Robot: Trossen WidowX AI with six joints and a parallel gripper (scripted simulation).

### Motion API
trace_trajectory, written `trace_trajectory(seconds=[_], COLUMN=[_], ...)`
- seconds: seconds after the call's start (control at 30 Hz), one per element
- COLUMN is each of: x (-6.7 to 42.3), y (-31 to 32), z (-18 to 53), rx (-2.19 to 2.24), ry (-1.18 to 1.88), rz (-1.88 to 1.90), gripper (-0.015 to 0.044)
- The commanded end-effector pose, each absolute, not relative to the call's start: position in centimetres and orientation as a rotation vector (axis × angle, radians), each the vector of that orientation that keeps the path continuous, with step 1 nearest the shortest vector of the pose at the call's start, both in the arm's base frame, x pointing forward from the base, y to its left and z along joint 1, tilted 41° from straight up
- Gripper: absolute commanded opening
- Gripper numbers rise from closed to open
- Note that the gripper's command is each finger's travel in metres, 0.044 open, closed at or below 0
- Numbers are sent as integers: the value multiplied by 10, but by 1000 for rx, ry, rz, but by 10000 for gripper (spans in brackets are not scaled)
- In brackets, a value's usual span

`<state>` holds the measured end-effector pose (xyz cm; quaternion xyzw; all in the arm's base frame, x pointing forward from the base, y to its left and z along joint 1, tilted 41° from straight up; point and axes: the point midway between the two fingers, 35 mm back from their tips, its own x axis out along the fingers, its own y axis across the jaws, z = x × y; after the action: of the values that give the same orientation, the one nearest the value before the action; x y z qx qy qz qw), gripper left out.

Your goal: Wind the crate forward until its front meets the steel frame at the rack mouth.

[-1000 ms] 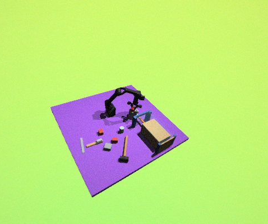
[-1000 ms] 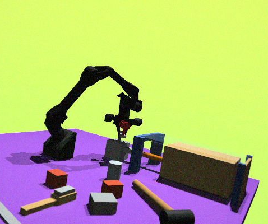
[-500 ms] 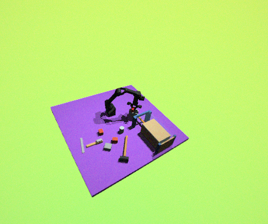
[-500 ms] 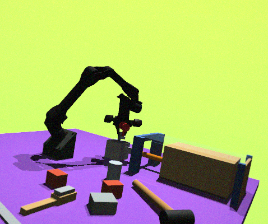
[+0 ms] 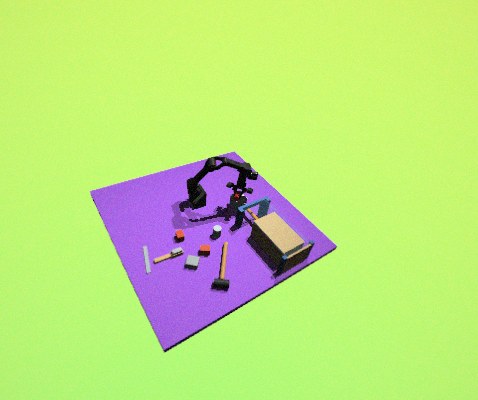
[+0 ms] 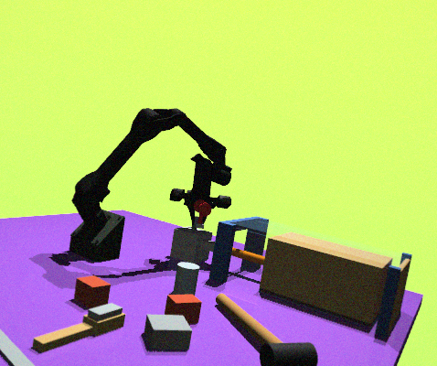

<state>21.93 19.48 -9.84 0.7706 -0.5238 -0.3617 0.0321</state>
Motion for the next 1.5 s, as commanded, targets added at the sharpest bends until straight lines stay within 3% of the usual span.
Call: trace_trajectory(seconds=[0.0,1.47], x=[220,219], y=[194,188], z=[-99,-107], rx=[2374,2374], ry=[-1603,-1603], rz=[-1111,-1111], gripper=[0,0])
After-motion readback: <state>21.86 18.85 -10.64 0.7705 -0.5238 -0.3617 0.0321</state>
